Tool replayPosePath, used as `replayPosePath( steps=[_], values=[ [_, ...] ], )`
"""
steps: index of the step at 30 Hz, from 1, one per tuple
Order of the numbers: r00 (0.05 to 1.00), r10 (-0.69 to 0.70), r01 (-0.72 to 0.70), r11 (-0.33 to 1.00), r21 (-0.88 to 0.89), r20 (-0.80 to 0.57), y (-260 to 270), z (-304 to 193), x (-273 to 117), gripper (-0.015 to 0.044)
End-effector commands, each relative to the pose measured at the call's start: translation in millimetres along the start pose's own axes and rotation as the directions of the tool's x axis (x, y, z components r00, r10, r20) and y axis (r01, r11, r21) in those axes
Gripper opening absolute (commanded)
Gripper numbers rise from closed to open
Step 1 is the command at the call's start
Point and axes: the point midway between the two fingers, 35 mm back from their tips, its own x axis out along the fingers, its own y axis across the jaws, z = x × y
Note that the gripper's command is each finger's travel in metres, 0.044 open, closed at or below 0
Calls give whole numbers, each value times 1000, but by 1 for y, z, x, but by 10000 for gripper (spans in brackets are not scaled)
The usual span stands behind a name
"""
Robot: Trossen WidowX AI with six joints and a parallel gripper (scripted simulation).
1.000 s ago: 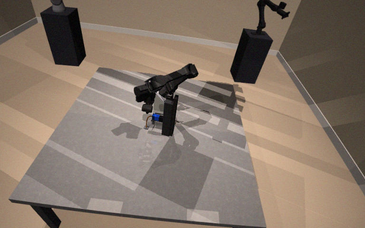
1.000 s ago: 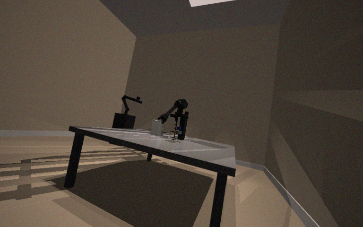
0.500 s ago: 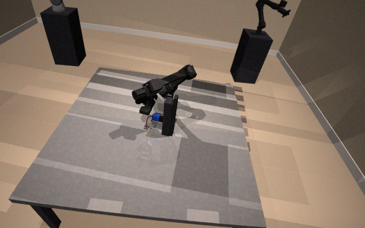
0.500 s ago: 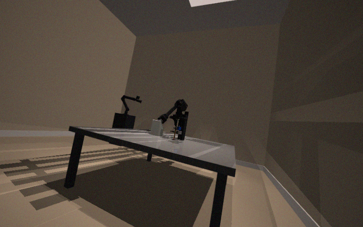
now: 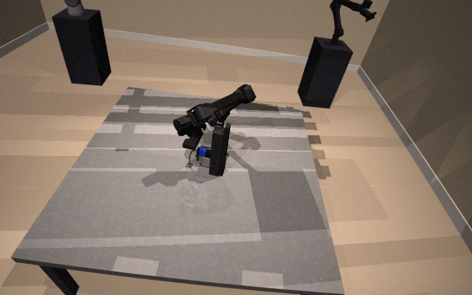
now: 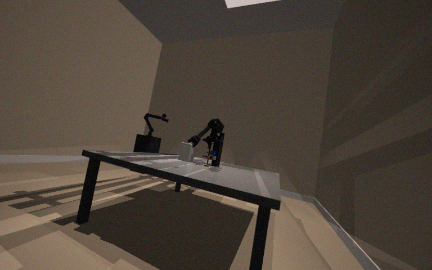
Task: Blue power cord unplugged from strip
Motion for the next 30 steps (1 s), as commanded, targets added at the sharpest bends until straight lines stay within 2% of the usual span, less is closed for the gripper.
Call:
replayPosePath(
  steps=[1, 12, 30],
  values=[
    [1000, 1, -1, 1000, 2, -3, 0, -10, 0, 160],
    [1000, 1, -1, 1000, 2, -5, -1, -27, 0, 160],
    [1000, 1, -1, 1000, 1, -6, -1, -27, 12, 160]
  ],
)
